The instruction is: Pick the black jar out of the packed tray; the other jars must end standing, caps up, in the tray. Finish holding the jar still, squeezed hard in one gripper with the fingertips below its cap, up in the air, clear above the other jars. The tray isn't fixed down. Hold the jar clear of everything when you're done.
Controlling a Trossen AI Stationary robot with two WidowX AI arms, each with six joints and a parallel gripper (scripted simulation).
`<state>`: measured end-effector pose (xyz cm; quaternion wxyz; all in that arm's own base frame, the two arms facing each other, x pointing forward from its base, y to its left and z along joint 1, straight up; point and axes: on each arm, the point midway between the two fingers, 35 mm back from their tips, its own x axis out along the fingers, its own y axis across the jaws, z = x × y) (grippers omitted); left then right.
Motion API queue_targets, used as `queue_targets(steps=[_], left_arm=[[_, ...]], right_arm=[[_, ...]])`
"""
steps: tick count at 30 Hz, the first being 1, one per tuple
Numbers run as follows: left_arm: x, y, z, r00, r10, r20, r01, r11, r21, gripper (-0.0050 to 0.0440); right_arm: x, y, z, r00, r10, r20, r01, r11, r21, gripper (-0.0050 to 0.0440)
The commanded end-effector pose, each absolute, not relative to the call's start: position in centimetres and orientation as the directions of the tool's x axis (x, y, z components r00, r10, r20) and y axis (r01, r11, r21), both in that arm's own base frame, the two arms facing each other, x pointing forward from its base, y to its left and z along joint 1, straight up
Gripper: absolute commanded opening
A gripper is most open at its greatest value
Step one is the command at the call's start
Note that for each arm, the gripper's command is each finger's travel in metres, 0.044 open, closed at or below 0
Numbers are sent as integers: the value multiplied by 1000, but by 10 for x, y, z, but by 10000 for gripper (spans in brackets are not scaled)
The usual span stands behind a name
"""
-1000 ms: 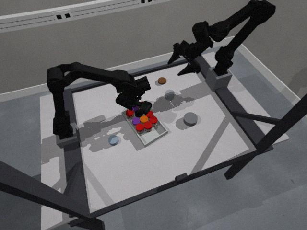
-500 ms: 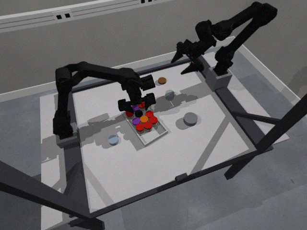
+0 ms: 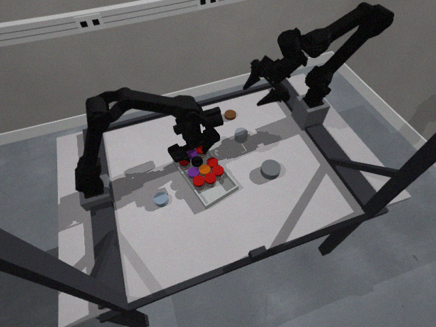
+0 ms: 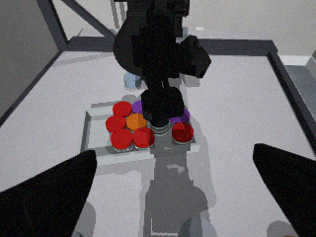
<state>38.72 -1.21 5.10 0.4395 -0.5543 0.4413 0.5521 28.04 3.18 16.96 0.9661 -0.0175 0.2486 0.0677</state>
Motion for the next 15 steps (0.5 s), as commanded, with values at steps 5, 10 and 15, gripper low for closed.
queue_targets(steps=[5,10,15], left_arm=[[388,-9,30,6,2,-1000,-968,-249,-6,321],[388,-9,14,6,2,-1000,-969,-248,-6,321],[390,-8,9,6,2,-1000,-969,-246,-6,321]], right_arm=[[281,32,177,877,123,-464,-140,990,-1,440],[281,32,177,877,123,-464,-140,990,-1,440],[281,32,177,877,123,-464,-140,990,-1,440]])
